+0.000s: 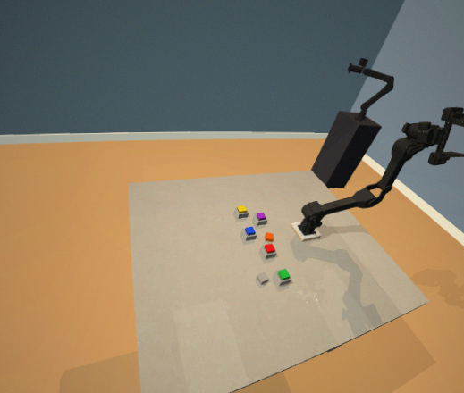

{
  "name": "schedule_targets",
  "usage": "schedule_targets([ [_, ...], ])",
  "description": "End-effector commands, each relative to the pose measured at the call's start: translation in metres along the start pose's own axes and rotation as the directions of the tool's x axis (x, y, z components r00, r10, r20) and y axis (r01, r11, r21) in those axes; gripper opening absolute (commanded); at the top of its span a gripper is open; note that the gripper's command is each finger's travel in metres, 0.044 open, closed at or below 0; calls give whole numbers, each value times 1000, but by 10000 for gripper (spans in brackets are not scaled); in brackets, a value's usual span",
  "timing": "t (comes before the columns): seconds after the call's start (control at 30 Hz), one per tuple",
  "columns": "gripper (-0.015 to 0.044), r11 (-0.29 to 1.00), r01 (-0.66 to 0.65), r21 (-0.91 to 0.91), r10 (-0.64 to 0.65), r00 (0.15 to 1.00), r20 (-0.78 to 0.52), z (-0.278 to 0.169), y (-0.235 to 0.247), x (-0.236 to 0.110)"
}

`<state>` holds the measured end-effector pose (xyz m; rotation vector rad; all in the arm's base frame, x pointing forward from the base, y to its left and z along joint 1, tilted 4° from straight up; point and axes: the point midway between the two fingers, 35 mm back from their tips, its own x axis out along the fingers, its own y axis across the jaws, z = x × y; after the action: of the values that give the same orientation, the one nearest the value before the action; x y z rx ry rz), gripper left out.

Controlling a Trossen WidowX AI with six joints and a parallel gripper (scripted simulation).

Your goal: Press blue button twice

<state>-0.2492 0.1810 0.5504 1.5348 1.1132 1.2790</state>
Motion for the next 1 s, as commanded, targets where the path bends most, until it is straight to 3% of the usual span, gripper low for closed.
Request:
schedule_targets([
  [0.0,400,1000,-5,19,5,1000,0,2,2,0],
  [0.1,400,951,-82,297,81,997,18,37,34,0],
  [0.13,400,883,-128,452,124,991,39,59,51,-1],
  [0.23,400,726,-195,660,187,979,84,97,74,-3],
  [0.37,400,327,-288,900,272,941,202,173,106,-9],
  [0.47,400,-48,-334,941,301,894,332,241,119,-16],
  [0.6,400,-513,-331,792,278,809,518,332,119,-30],
  [0.73,400,-847,-244,472,183,699,691,418,97,-50],
  [0.87,400,-995,-72,70,17,562,827,496,56,-75],
  [0.97,400,-970,109,-218,-149,440,885,545,13,-98],
])
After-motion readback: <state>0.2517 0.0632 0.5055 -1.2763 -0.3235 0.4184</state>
